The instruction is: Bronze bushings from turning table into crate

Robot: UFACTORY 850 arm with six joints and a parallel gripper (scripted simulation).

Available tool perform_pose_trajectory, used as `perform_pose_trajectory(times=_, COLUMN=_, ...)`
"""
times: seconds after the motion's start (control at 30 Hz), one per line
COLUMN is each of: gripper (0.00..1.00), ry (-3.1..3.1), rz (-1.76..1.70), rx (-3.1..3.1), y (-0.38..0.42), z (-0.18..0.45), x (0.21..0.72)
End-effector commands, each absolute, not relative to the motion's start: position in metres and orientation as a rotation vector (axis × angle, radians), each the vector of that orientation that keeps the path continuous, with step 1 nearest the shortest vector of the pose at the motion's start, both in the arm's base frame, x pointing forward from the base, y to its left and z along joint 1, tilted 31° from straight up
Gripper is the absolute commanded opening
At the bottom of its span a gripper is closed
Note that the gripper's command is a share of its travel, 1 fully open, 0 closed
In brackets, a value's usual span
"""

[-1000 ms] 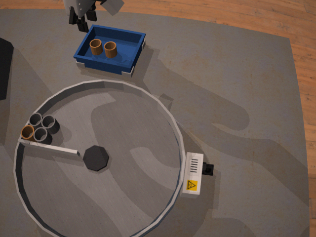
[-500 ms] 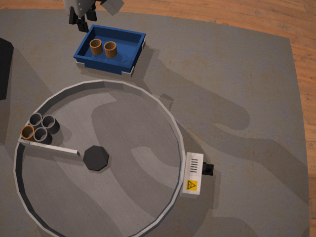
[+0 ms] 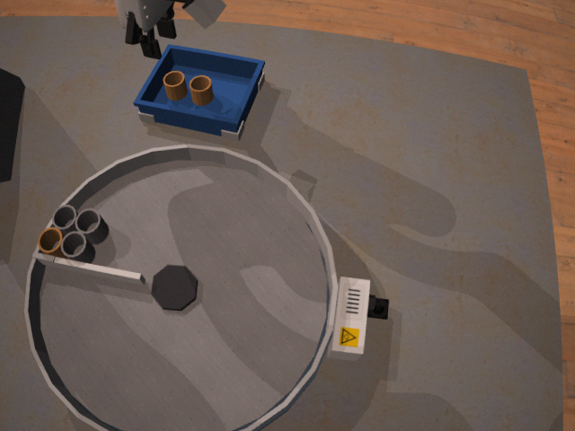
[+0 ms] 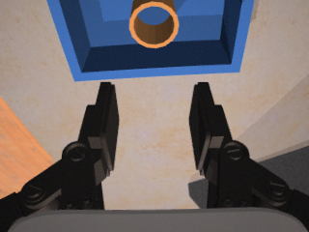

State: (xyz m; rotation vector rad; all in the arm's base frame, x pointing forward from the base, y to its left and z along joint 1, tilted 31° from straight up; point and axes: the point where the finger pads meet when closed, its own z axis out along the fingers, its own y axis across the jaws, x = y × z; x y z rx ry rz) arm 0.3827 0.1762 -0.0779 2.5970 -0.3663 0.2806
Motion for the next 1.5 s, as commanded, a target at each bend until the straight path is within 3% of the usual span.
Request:
perform_pose_trajectory(times=0.0, gripper=0.1, ry=-0.366, rz=0.282, rx=2.598, y=0.177, z=-0.078, x=0.383)
perform_pose_trajectory(times=0.87, gripper=0.1, ry=-0.531, rz=0.452, rx=2.49, y=0.129, z=-0.051, x=0.363)
perform_pose_trajectory(times=1.47, gripper=0.1, ry=-0.912, rz=0.855, rx=2.143, y=0.003, z=0.017, x=0.309)
